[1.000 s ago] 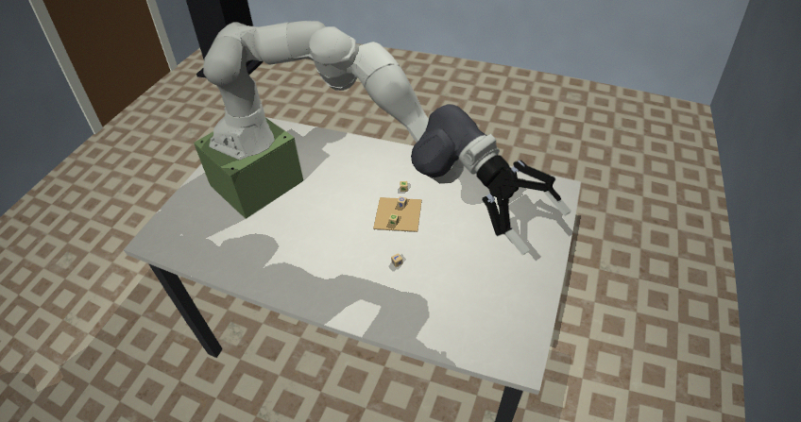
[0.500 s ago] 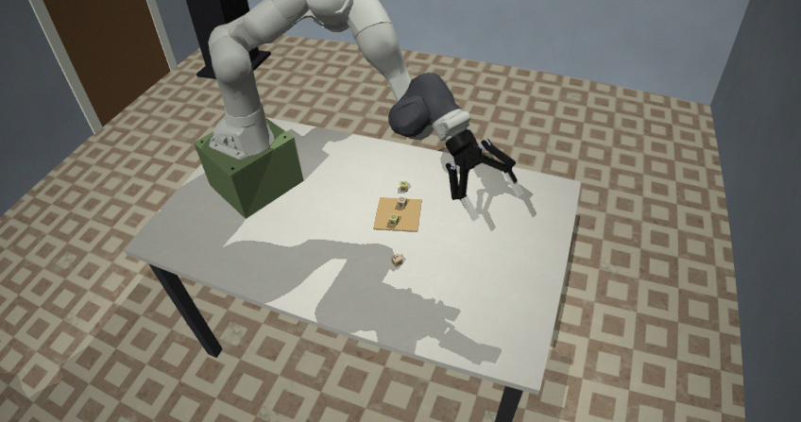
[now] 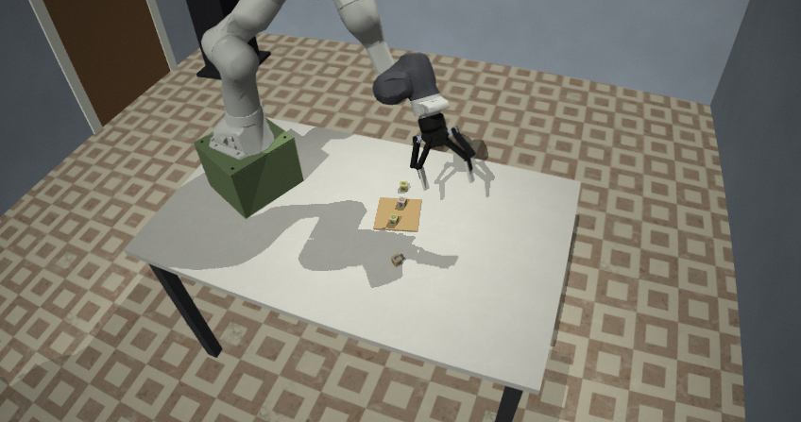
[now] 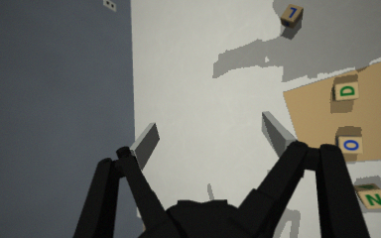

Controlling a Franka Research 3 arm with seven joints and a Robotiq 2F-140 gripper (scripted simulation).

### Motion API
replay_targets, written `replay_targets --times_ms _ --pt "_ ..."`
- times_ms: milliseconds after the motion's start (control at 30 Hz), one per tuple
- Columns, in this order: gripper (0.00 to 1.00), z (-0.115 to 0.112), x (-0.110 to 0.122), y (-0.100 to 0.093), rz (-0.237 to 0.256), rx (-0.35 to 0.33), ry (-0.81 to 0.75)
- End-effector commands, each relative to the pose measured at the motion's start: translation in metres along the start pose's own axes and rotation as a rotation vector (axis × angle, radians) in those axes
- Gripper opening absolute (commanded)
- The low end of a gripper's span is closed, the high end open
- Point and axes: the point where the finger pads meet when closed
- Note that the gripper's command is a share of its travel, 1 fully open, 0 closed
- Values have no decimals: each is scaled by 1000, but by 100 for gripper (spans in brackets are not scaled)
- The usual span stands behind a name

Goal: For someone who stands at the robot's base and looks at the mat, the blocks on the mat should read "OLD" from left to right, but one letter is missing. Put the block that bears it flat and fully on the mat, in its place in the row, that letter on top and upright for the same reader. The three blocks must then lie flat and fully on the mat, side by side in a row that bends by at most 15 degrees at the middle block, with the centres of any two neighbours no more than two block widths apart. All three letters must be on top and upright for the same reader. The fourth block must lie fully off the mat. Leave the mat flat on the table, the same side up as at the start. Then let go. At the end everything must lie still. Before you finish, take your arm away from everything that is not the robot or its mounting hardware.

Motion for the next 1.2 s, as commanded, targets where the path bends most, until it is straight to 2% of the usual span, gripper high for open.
replay_targets --times_ms 0,33,67,167,233,267,367,467,1167 --pt "100 -29 55 -7 -132 -15 -26" --pt "100 -31 58 -8 -138 -17 -28" --pt "100 -48 77 -13 -178 -32 -36" --pt "100 -78 111 -22 -250 -59 -53" --pt "100 -78 111 -22 -250 -59 -53" --pt "100 -84 119 -24 -265 -65 -57" --pt "100 -125 165 -36 -363 -102 -79" --pt "100 -141 184 -42 -402 -117 -88" --pt "100 -144 187 -43 -409 -120 -90"
Point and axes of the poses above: the point where the finger pads meet when closed, its own y axis out along the fingers, its own x axis across the jaws, z = x × y, and after that the axes turned 6 degrees about -y, right-handed
